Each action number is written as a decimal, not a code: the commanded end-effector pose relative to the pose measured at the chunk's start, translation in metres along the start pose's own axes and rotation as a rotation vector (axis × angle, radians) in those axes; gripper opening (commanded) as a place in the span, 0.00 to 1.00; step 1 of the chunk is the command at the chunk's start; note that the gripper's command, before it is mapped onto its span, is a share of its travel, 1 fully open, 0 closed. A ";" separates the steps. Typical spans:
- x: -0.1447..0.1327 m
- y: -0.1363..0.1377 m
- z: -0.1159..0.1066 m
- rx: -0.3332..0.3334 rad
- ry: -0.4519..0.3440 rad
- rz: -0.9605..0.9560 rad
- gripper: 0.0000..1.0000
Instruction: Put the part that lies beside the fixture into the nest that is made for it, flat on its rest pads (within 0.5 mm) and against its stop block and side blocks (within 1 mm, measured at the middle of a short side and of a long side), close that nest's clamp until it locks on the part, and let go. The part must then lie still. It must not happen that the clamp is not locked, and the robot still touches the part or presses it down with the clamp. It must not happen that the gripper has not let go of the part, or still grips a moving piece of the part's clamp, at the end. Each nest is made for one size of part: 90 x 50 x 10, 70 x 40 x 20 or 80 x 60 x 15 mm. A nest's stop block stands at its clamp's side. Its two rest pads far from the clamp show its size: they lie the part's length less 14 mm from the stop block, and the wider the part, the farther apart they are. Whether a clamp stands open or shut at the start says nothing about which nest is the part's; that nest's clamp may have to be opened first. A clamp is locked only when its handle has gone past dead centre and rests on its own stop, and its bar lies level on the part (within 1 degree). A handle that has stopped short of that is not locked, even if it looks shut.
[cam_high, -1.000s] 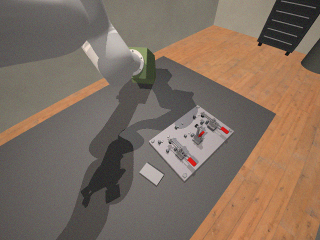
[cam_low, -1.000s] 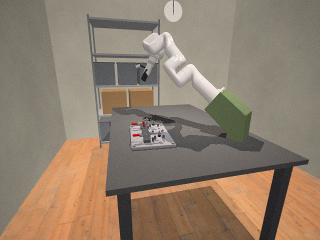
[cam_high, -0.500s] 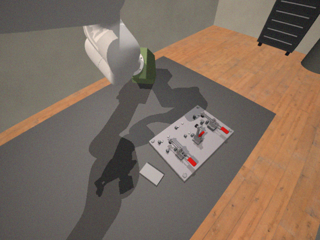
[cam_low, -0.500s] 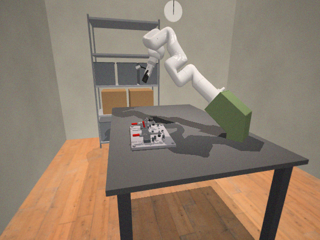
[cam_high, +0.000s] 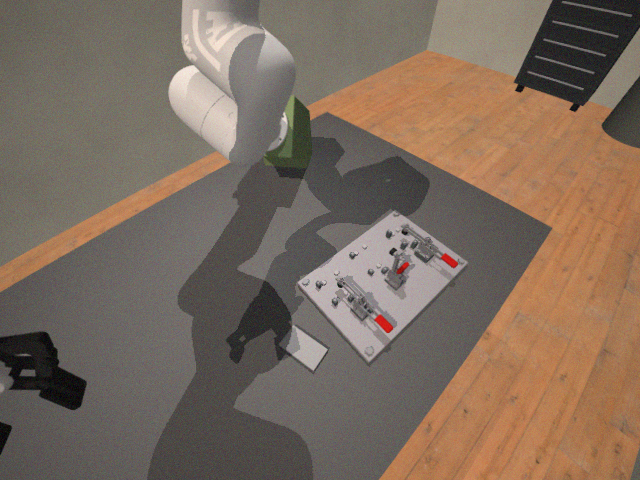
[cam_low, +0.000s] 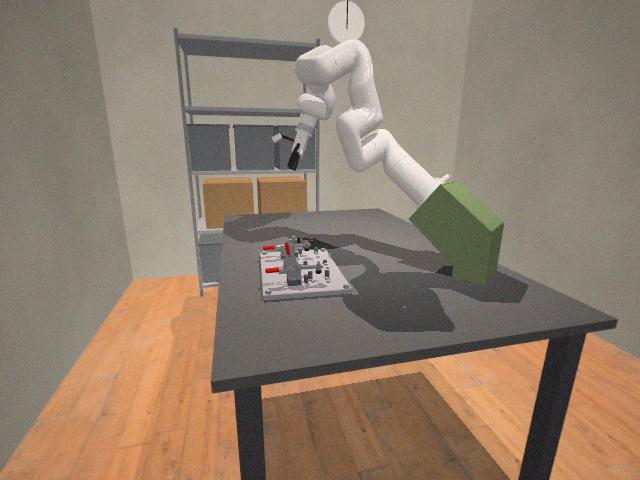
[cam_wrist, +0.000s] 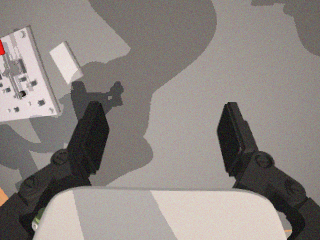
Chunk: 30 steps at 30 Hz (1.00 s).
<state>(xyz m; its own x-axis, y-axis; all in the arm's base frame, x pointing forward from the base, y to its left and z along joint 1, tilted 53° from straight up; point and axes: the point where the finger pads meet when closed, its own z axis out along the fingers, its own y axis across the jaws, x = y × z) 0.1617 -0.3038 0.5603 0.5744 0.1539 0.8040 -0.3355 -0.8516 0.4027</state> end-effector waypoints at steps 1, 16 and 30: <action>-0.008 -0.034 0.004 -0.037 -0.029 -0.008 1.00; -0.025 -0.088 0.016 -0.046 -0.071 -0.028 1.00; -0.036 -0.123 0.024 -0.052 -0.095 -0.043 1.00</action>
<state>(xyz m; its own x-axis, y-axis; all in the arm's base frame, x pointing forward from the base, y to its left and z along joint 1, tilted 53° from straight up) 0.1972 -0.2250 0.4780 0.6399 0.1539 0.7529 -0.3284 -0.8309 0.4491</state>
